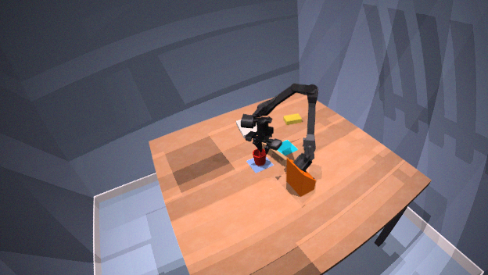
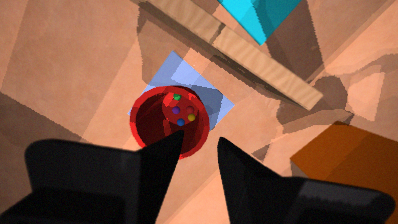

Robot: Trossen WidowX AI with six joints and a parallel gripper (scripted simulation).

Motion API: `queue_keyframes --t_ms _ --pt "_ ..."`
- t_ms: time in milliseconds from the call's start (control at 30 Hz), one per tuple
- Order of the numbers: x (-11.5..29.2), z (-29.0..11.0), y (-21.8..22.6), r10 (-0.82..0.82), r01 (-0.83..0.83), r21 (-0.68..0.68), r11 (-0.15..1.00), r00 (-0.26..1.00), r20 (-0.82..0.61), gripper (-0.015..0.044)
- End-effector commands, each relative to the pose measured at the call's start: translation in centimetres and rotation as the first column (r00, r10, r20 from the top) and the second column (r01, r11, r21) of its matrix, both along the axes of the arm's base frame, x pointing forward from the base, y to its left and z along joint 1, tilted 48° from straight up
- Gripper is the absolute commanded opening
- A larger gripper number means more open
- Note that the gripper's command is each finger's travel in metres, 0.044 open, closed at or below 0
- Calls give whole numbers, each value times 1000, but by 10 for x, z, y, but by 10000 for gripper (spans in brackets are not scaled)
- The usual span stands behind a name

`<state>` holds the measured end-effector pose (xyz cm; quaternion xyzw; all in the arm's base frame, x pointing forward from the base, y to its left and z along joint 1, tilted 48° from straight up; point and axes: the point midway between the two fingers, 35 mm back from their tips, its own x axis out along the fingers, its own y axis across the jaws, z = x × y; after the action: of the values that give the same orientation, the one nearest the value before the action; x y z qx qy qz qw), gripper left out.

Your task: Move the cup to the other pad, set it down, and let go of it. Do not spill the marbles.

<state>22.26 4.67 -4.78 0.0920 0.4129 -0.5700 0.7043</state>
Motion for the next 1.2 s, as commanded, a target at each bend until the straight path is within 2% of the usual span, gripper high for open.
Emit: queue_keyframes --t_ms 0,1067,1167 --pt "-1 -5 -6 2 -2 -7 1000 1000 -7 148" --pt "-2 -33 -39 2 -2 -12 1000 1000 -6 148" --pt "-1 -32 -37 -2 2 -7 1000 1000 -3 69"
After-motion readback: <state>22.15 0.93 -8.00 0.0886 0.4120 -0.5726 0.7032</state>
